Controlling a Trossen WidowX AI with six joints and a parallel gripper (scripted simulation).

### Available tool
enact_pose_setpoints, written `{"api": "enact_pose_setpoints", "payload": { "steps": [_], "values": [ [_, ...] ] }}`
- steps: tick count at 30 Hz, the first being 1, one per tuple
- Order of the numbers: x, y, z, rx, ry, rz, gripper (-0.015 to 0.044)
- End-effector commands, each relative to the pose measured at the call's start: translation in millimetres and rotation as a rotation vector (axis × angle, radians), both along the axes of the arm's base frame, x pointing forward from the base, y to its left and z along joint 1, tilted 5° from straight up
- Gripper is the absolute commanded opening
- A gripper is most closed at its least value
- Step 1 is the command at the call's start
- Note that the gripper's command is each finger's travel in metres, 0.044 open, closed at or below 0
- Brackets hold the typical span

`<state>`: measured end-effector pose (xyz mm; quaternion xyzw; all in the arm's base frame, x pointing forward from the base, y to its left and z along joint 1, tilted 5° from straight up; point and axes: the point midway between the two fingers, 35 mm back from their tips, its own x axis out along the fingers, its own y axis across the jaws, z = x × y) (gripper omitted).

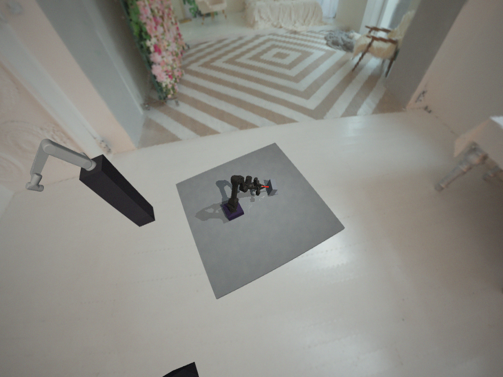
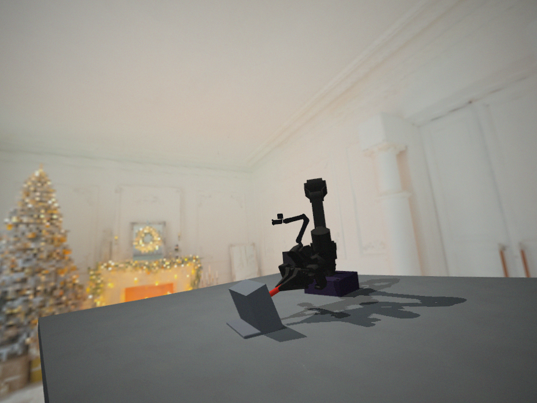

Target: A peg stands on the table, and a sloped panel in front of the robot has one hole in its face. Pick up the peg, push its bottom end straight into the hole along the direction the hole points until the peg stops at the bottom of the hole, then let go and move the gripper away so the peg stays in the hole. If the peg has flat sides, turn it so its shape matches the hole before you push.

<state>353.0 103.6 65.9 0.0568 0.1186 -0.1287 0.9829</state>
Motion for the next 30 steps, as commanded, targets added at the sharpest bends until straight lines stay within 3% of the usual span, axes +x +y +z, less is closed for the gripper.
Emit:
{"api": "enact_pose_setpoints", "payload": {
  "steps": [1,30],
  "values": [
    [-1.0,-0.5,-3.5,-0.004,0.006,-0.002,0.0],
    [7.2,-1.8,-6.4,-0.004,0.005,-0.002,0.0]
  ]
}}
